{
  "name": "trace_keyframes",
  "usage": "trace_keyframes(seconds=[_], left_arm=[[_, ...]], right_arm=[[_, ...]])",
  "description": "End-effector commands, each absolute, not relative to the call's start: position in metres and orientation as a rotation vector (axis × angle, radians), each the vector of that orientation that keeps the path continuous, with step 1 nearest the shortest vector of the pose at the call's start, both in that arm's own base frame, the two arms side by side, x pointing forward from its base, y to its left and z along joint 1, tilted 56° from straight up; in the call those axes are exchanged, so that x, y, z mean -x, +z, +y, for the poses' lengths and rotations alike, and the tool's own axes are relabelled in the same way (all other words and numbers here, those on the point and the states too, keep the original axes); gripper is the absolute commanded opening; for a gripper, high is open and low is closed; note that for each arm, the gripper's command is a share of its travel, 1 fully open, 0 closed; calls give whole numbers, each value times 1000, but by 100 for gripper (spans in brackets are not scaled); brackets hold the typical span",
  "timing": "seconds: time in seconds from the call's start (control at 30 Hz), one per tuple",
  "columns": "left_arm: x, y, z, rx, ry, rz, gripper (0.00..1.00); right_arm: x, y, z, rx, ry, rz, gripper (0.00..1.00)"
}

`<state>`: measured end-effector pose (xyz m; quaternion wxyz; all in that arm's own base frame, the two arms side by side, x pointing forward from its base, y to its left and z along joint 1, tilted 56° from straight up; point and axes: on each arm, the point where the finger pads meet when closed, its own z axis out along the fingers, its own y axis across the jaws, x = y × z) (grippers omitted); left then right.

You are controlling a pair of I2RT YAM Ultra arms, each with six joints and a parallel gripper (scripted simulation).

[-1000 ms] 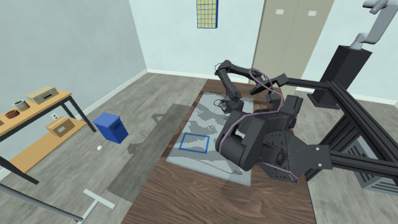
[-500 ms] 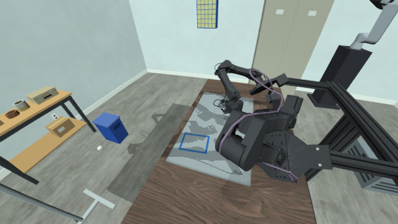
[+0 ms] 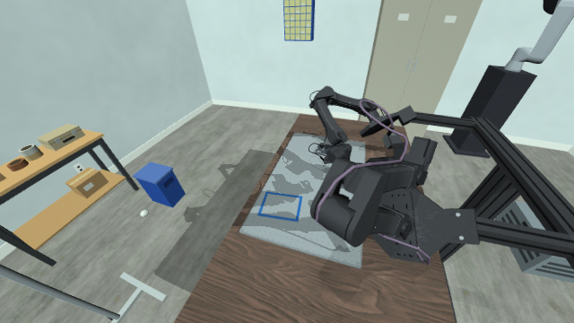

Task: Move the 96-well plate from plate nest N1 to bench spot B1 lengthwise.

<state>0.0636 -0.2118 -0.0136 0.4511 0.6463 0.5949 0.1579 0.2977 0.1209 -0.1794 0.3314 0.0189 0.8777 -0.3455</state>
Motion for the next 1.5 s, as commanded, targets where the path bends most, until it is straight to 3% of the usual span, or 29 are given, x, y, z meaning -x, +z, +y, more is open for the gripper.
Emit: trace_keyframes(seconds=[0.0,1.47], left_arm=[[-59,-11,-220,-1591,377,1467,100],[-59,-11,-220,-1591,377,1467,100]], right_arm=[[-303,-172,141,-49,-850,2278,78],[-299,-179,127,-35,-841,2276,78]])
